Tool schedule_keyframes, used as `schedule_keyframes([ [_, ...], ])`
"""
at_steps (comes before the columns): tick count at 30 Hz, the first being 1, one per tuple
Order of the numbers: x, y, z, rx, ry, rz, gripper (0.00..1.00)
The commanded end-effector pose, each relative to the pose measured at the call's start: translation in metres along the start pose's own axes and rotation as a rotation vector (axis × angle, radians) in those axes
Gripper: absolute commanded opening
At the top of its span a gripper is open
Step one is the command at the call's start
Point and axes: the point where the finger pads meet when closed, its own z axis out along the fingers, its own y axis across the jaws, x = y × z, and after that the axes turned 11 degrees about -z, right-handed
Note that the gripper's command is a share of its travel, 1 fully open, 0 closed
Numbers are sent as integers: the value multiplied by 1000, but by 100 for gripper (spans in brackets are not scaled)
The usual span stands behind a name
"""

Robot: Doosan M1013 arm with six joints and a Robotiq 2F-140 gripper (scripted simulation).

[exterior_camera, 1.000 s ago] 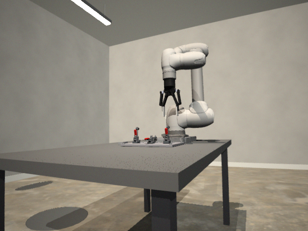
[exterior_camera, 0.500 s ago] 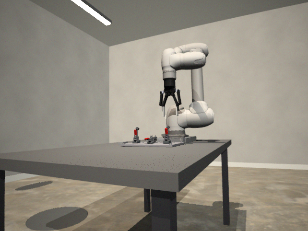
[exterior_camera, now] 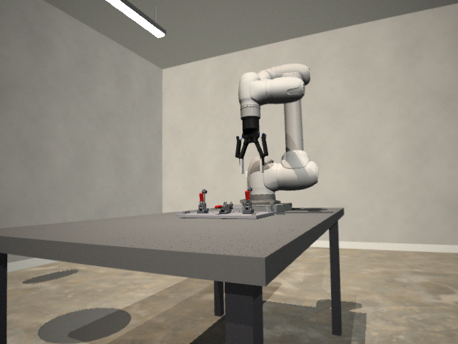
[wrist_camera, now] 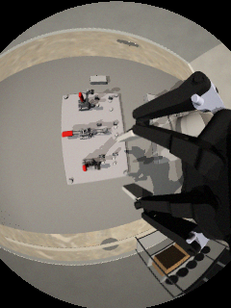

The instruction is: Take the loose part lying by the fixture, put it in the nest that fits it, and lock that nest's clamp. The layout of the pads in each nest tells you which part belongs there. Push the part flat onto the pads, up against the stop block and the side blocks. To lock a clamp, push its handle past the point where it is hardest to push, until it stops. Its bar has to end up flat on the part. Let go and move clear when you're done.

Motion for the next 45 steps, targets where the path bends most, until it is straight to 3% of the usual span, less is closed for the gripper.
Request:
schedule_keyframes([
  [1, -1, 8, 0, 0, 0, 0, 62],
  [10, -8, 47, 0, 0, 0, 0, 62],
  [24, -29, 178, 0, 0, 0, 0, 62],
  [26, -29, 178, 0, 0, 0, 0, 62],
  [38, -49, 299, 0, 0, 0, 0, 62],
  [45, -54, 333, 0, 0, 0, 0, 62],
])
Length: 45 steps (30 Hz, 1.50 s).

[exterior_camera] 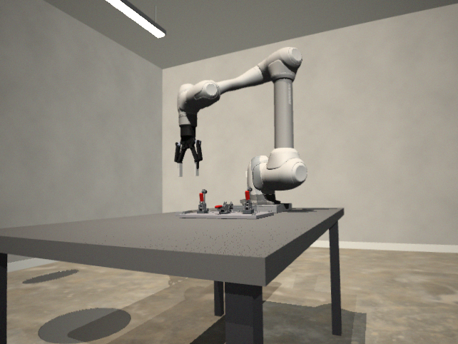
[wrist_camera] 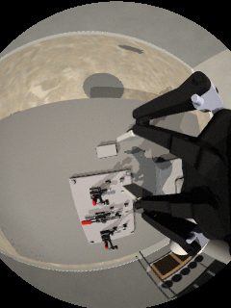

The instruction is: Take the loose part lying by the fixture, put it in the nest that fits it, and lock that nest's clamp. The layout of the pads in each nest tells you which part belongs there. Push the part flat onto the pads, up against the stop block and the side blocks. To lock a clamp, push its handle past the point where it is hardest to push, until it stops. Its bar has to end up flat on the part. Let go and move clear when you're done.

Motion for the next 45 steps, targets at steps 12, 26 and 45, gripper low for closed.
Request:
schedule_keyframes([
  [12, -5, 32, 0, 2, 1, -1, 62],
  [26, -5, 32, 0, 2, 1, -1, 62],
  [45, -5, 32, 0, 1, 1, -57, 62],
])
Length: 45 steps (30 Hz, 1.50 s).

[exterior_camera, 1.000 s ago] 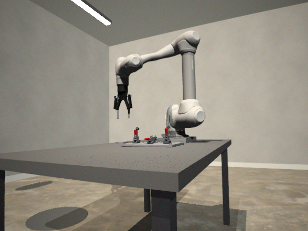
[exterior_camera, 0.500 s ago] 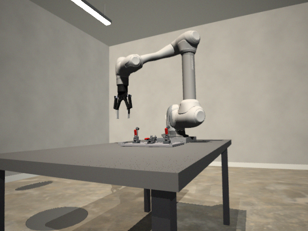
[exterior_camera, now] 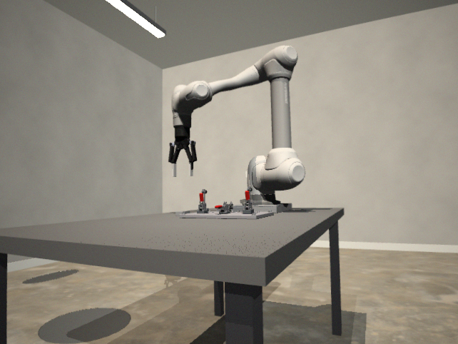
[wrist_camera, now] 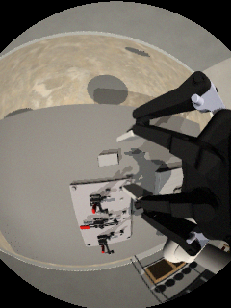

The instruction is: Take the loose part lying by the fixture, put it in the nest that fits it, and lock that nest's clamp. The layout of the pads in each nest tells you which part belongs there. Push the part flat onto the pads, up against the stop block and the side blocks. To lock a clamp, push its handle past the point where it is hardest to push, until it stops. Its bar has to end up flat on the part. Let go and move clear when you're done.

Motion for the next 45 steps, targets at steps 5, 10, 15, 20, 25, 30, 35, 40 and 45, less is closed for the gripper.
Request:
schedule_keyframes([
  [5, 0, 0, 0, 0, 0, 0, 62],
  [10, 0, 0, 0, 0, 0, 0, 62],
  [15, 0, 0, 0, 0, 0, 0, 62],
  [20, 0, 0, 0, 0, 0, 0, 62],
  [25, 0, 0, 0, 0, 0, 0, 62],
  [30, 0, 0, 0, 0, 0, 0, 62],
  [35, 0, 0, 0, 0, 0, 0, 62],
  [40, 0, 0, 0, 0, 0, 0, 62],
  [45, 0, 0, 4, 0, 0, 0, 62],
])
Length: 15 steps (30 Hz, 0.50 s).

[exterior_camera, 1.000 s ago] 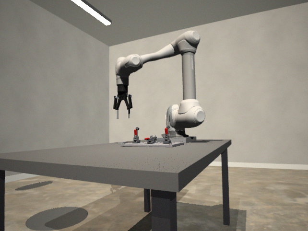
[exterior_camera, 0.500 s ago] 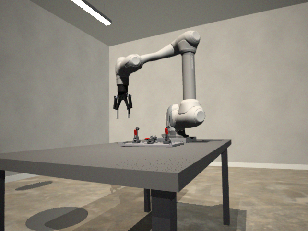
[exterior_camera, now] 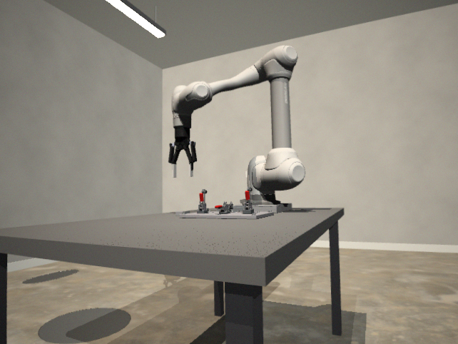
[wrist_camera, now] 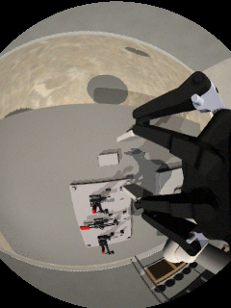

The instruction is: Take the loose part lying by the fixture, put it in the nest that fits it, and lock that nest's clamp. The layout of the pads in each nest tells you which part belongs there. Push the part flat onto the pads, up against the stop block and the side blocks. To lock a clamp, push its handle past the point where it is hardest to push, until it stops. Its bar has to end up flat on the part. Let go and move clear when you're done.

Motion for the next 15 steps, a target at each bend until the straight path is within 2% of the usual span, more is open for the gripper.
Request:
schedule_keyframes([
  [1, 0, 0, 3, 0, 0, 0, 62],
  [10, 0, 0, 21, 0, 0, 0, 62],
  [15, 0, 0, 40, 0, 0, 0, 62],
])
